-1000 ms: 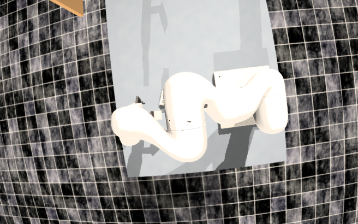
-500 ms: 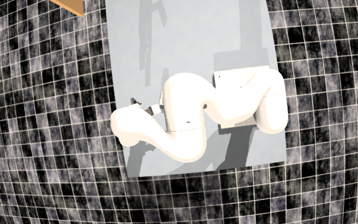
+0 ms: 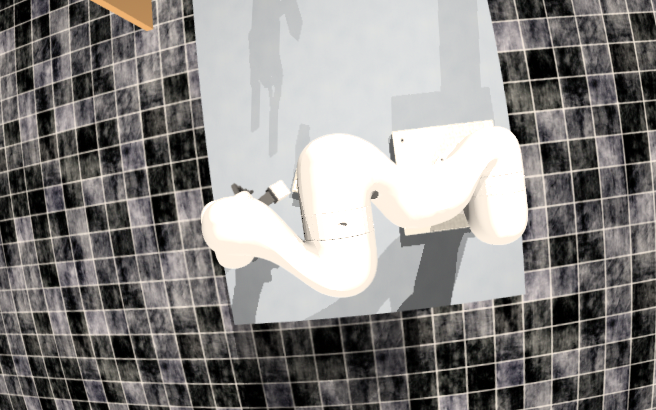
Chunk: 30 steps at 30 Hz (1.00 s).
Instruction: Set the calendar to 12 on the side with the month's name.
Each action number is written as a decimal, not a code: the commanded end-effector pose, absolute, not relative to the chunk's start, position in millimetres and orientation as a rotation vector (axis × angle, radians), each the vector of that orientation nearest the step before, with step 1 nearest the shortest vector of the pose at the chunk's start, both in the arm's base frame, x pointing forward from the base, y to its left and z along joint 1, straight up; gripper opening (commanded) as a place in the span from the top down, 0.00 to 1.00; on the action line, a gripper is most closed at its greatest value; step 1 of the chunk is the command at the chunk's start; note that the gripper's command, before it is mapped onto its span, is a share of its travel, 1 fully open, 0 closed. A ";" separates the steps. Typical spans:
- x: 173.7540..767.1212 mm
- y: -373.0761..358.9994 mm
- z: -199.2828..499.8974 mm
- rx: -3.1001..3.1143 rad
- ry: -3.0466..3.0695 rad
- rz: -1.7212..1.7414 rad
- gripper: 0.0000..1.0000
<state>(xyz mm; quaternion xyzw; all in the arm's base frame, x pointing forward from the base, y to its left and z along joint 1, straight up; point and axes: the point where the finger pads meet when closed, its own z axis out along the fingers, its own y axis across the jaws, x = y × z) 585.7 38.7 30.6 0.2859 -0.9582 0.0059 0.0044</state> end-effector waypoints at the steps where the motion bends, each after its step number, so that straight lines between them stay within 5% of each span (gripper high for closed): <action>1: 586.7 38.8 31.5 0.910 -3.000 0.008 0.00; 30: 594.9 42.3 29.8 1.653 -2.662 0.006 0.00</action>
